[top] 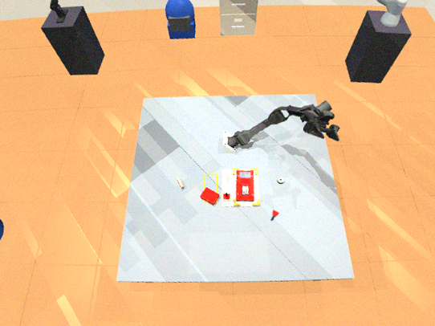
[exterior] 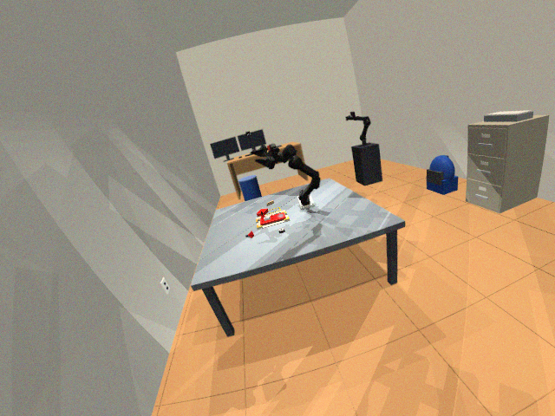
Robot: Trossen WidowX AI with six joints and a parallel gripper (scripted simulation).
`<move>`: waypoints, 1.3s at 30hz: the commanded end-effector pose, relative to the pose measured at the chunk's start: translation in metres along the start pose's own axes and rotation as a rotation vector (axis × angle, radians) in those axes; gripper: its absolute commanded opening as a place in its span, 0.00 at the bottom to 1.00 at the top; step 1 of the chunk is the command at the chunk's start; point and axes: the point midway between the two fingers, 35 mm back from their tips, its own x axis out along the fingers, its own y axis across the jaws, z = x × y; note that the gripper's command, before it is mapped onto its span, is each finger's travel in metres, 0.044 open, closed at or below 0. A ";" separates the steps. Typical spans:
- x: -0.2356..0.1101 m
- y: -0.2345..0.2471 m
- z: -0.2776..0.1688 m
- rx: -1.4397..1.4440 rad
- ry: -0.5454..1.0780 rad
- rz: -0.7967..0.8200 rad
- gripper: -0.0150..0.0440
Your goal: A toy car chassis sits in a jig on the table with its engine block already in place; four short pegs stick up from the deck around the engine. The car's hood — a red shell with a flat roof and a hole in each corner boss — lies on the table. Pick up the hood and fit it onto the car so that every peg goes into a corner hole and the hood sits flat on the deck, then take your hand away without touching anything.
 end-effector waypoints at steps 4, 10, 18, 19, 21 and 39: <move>0.037 -0.063 -0.068 -0.124 0.210 -0.090 1.00; 0.052 -0.107 -0.122 -0.158 0.373 -0.141 1.00; 0.059 -0.174 -0.209 -0.296 0.654 -0.151 1.00; 0.059 -0.183 -0.222 -0.316 0.696 -0.145 1.00; 0.056 -0.201 -0.247 -0.353 0.779 -0.128 1.00; -0.052 -0.317 -0.474 -0.482 1.467 0.398 1.00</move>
